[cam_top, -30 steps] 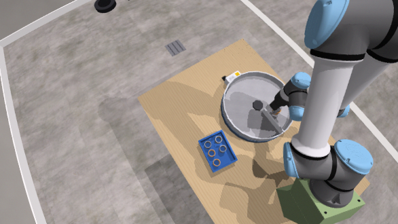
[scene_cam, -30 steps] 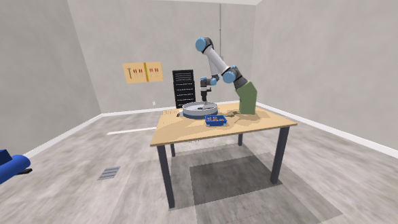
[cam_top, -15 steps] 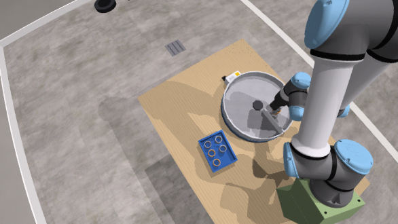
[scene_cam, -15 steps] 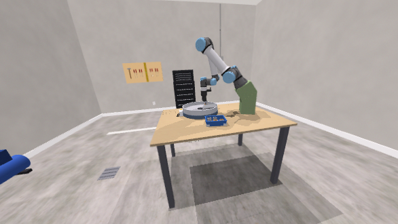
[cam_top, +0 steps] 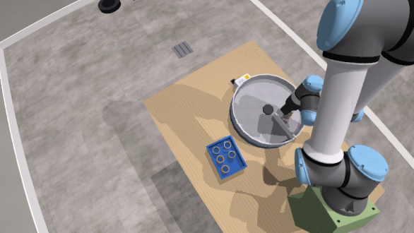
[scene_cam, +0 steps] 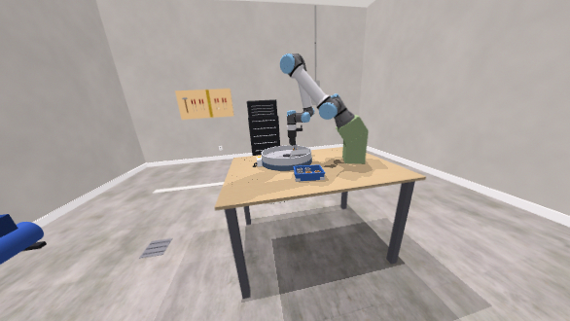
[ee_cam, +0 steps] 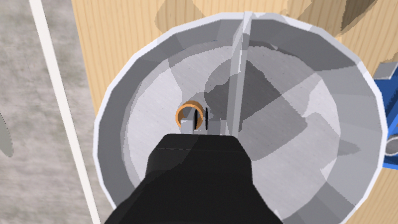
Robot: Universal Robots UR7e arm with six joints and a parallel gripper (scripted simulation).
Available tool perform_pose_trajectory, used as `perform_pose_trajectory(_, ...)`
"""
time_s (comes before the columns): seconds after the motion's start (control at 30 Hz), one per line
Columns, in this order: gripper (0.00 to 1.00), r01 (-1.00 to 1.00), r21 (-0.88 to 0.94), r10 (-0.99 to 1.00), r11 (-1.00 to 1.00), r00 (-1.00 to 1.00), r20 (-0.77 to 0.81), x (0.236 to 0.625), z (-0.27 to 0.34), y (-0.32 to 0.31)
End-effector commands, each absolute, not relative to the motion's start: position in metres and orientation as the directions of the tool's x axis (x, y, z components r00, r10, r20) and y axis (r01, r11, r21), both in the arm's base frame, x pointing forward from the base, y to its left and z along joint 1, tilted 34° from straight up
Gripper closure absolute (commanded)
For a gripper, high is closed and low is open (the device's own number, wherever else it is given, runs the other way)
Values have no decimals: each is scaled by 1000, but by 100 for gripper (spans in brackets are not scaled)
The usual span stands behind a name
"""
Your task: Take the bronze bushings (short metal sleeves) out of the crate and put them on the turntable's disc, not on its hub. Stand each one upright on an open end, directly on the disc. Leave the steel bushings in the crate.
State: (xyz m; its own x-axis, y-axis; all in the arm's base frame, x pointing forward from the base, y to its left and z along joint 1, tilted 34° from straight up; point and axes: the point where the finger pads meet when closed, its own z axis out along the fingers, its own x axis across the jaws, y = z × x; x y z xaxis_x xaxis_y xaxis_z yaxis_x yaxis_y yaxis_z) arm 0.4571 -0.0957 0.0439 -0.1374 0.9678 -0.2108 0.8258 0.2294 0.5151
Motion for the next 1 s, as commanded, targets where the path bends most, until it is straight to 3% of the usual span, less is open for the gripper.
perform_pose_trajectory(0.0,62,824,517,967,232,-138,-214,459,45,-96)
perform_pose_trajectory(0.97,62,825,516,968,229,-137,-211,448,57,-94)
